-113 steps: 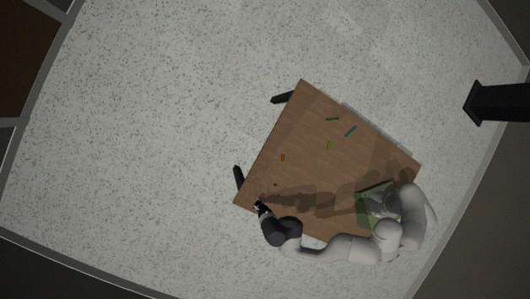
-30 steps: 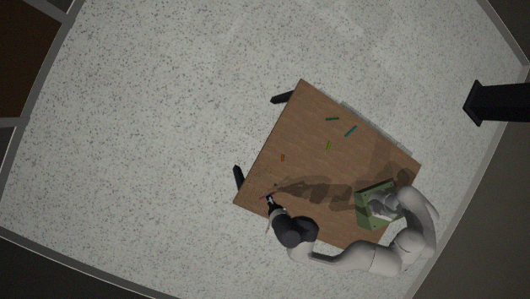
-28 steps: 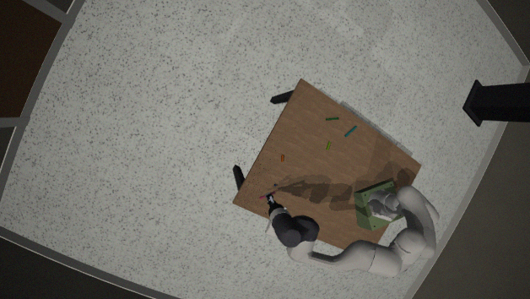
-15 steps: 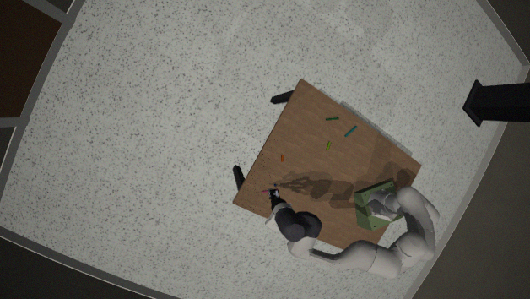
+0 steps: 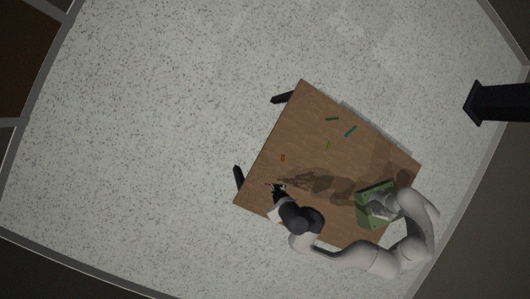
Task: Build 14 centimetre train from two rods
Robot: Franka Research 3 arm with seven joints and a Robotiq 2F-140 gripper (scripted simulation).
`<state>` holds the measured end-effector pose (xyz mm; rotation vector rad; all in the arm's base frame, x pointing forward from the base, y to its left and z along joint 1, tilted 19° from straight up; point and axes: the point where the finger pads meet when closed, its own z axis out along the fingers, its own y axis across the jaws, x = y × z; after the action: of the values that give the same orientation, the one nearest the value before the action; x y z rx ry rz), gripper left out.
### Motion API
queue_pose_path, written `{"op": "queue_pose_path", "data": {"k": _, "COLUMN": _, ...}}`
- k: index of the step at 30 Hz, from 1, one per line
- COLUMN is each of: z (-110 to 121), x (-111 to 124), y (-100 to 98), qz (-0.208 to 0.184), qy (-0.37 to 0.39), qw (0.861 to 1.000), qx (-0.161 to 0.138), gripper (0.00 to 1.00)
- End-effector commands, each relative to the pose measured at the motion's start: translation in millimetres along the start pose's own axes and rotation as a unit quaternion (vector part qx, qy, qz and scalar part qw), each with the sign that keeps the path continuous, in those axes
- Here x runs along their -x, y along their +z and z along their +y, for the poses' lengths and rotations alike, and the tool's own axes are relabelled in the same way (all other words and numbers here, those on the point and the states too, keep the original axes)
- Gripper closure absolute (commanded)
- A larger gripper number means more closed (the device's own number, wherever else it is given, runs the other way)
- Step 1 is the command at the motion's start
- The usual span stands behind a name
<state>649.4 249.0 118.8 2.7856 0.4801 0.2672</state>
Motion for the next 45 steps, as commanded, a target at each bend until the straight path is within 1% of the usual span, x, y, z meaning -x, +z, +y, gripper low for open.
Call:
{"op": "queue_pose_path", "data": {"k": 1, "z": 4.3, "x": 5.3, "y": 1.7, "qz": -0.005, "qy": 0.084, "qw": 0.996, "qx": -0.001, "gripper": 0.88}}
{"op": "queue_pose_path", "data": {"k": 5, "z": 12.4, "x": 8.8, "y": 2.4, "qz": -0.006, "qy": 0.124, "qw": 0.992, "qx": 0.0, "gripper": 0.88}}
{"op": "queue_pose_path", "data": {"k": 7, "z": 12.4, "x": 8.8, "y": 2.4, "qz": -0.006, "qy": 0.124, "qw": 0.992, "qx": 0.0, "gripper": 0.88}}
{"op": "queue_pose_path", "data": {"k": 8, "z": 17.7, "x": 11.2, "y": 2.9, "qz": -0.007, "qy": 0.15, "qw": 0.989, "qx": 0.0, "gripper": 0.88}}
{"op": "queue_pose_path", "data": {"k": 15, "z": 31.7, "x": 17.7, "y": 4.2, "qz": -0.009, "qy": 0.219, "qw": 0.976, "qx": 0.002, "gripper": 0.88}}
{"op": "queue_pose_path", "data": {"k": 22, "z": 45.8, "x": 24.7, "y": 5.5, "qz": -0.011, "qy": 0.288, "qw": 0.958, "qx": 0.004, "gripper": 0.88}}
{"op": "queue_pose_path", "data": {"k": 24, "z": 45.8, "x": 24.7, "y": 5.5, "qz": -0.011, "qy": 0.288, "qw": 0.958, "qx": 0.004, "gripper": 0.88}}
{"op": "queue_pose_path", "data": {"k": 25, "z": 51.0, "x": 27.3, "y": 6.0, "qz": -0.011, "qy": 0.313, "qw": 0.95, "qx": 0.005, "gripper": 0.88}}
{"op": "queue_pose_path", "data": {"k": 32, "z": 64.7, "x": 34.6, "y": 7.3, "qz": -0.013, "qy": 0.378, "qw": 0.926, "qx": 0.007, "gripper": 0.88}}
{"op": "queue_pose_path", "data": {"k": 39, "z": 78.4, "x": 42.3, "y": 8.5, "qz": -0.014, "qy": 0.442, "qw": 0.897, "qx": 0.009, "gripper": 0.88}}
{"op": "queue_pose_path", "data": {"k": 41, "z": 78.4, "x": 42.3, "y": 8.5, "qz": -0.014, "qy": 0.442, "qw": 0.897, "qx": 0.009, "gripper": 0.88}}
{"op": "queue_pose_path", "data": {"k": 42, "z": 83.5, "x": 45.2, "y": 8.9, "qz": -0.014, "qy": 0.466, "qw": 0.885, "qx": 0.01, "gripper": 0.88}}
{"op": "queue_pose_path", "data": {"k": 45, "z": 89.1, "x": 48.5, "y": 9.3, "qz": -0.015, "qy": 0.491, "qw": 0.871, "qx": 0.01, "gripper": 0.88}}
